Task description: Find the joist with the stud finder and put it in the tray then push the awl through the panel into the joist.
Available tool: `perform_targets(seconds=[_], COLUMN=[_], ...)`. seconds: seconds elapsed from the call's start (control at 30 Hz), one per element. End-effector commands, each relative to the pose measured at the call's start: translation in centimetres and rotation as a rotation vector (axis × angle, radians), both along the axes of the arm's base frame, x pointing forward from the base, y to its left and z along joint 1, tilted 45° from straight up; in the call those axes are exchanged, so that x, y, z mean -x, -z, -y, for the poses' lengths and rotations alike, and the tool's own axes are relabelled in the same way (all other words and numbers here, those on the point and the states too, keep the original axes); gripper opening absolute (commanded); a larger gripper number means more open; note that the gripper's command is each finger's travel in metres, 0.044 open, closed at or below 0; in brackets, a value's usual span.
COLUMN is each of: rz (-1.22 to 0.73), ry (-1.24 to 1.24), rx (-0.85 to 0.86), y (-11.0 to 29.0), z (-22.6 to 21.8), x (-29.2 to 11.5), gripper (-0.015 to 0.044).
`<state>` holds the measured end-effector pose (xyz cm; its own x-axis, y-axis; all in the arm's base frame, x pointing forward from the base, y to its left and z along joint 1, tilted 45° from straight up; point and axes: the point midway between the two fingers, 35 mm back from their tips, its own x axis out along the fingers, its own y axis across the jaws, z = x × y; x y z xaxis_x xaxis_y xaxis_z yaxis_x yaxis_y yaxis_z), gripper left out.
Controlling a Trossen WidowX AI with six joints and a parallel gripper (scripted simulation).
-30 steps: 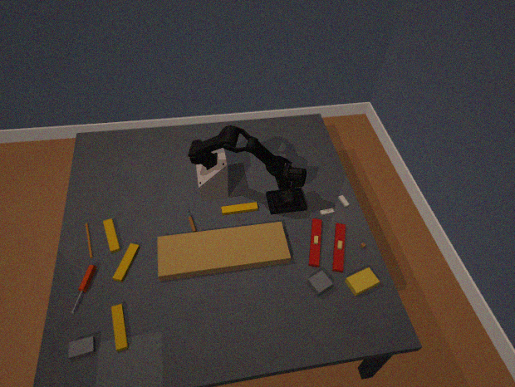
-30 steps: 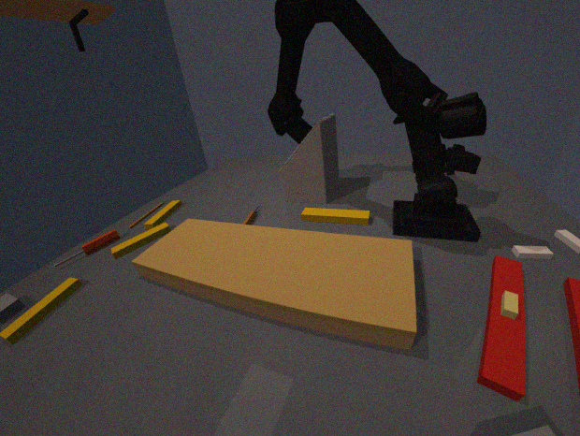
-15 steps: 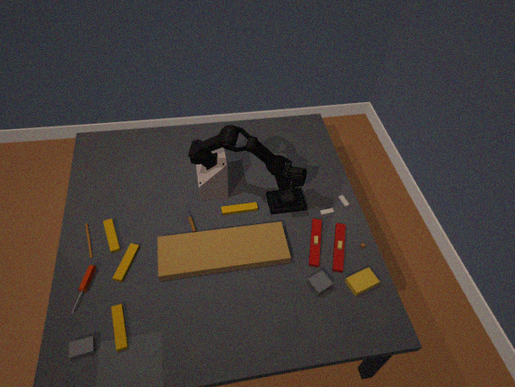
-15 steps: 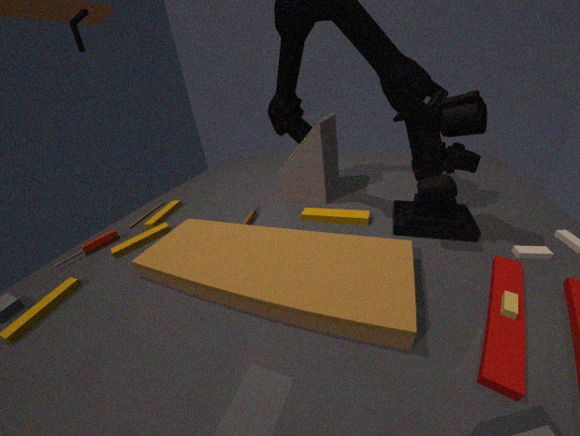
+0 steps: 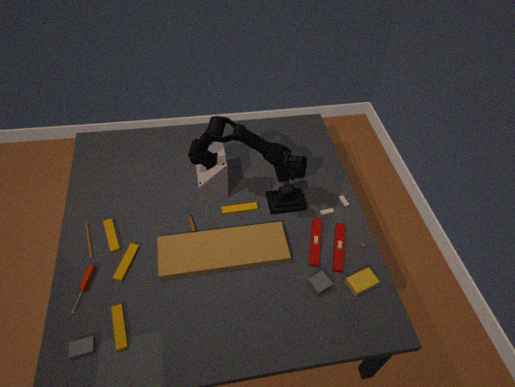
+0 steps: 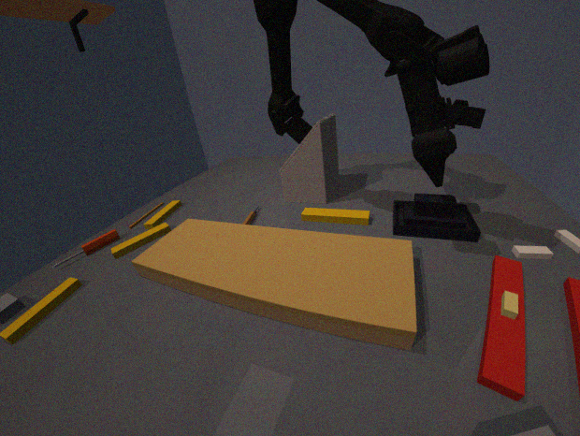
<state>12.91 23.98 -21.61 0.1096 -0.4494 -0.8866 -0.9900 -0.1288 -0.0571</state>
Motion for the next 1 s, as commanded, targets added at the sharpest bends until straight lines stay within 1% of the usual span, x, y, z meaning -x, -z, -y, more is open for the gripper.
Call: perform_targets(seconds=[0.0,0.23,0.37,0.47,0.67,0.83,0.9,0.97], rz=[0.1,0.265,0.366,0.445,0.607,0.746,0.779,0.783], ry=[0.171,0.417,0.555,0.661,0.878,1.061,1.104,1.11], rx=[-0.032,-0.044,-0.034,-0.017,0.043,0.124,0.148,0.151], y=[-3.8,-9.8,-13.1,-15.6,-20.2,-23.8,-24.6,-24.7], z=[2.1,8.2,12.7,16.5,24.7,31.4,32.9,33.1], x=[-5.5,-12.1,-14.6,-15.8,-16.1,-14.0,-13.2,-13.1], gripper=[0.044,0.044,0.044,0.044,0.044,0.044,0.044,0.044])
